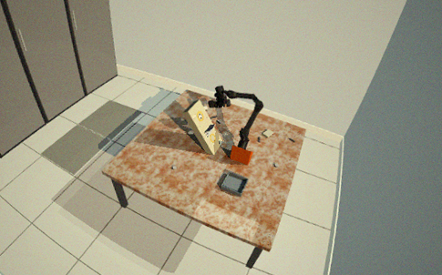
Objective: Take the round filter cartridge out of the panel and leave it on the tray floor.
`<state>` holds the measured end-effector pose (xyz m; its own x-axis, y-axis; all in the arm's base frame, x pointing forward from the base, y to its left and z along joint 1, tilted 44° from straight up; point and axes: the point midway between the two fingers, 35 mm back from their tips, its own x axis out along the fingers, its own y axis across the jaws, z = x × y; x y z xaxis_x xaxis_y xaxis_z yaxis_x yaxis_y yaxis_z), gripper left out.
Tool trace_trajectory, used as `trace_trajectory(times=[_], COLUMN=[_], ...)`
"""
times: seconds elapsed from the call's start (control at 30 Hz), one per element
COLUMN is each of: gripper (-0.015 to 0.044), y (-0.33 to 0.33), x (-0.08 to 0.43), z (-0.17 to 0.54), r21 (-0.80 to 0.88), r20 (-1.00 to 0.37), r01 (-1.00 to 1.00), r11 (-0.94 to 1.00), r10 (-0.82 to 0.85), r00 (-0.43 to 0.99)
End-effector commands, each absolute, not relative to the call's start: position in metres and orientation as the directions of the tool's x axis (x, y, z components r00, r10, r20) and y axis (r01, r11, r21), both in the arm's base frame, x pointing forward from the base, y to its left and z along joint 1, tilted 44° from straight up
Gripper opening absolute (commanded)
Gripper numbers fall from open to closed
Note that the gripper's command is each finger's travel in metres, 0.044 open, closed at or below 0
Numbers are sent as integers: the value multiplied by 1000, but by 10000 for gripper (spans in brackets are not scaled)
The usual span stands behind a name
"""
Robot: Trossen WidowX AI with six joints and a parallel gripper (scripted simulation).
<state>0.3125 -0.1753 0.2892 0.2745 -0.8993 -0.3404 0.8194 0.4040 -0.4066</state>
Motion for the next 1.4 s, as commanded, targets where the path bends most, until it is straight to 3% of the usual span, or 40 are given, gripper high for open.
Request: trace_trajectory(times=[0.0, 0.13, 0.3, 0.47, 0.63, 0.73, 1.37], gripper=[103, 103, 103, 103, 103, 103, 103], y=[-127, -74, -14, 56, 112, 126, 120], x=[331, 344, 345, 333, 307, 296, 310], z=[284, 278, 266, 237, 184, 170, 162], r21=[-550, -699, -836, -920, -827, -762, -760], r20=[-351, -362, -375, -390, -392, -387, -393], r01=[634, 375, 70, -281, -533, -565, -570], r11=[544, 609, 543, 273, -177, -316, -312], r10=[-839, -754, -662, -566, -499, -478, -478], r00=[415, 549, 649, 727, 773, 789, 786])
